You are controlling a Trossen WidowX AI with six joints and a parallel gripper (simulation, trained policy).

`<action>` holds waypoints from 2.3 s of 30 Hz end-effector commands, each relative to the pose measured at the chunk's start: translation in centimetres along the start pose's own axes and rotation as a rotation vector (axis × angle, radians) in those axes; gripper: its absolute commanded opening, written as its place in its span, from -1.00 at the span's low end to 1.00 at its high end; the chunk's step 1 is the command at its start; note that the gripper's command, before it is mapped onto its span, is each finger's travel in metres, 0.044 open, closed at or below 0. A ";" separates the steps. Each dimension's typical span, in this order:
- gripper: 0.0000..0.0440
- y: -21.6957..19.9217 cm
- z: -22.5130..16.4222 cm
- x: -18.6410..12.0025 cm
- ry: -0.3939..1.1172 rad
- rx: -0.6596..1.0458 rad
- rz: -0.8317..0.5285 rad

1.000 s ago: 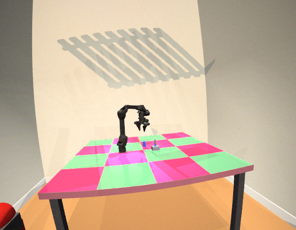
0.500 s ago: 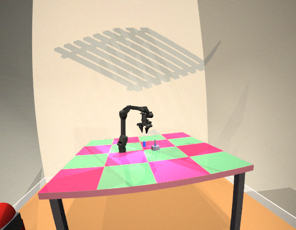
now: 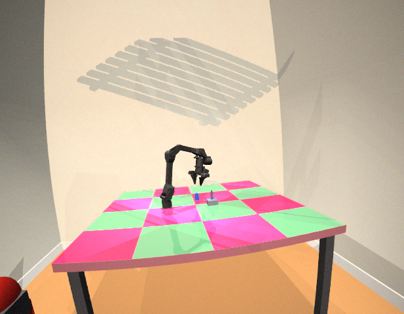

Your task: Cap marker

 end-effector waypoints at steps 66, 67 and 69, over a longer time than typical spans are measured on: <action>-0.73 -3.5 -0.3 2.5 -0.060 -0.123 -0.073; -0.73 -3.8 -0.3 2.2 -0.066 -0.118 -0.073; -0.73 -4.3 -0.3 1.6 -0.076 -0.108 -0.074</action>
Point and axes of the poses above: the point midway between the two fingers, 35 mm back from their tips, its own x axis out along the fingers, its own y axis across the jaws, z = x × y, the point moved 8 cm from there along -x, back along the fingers
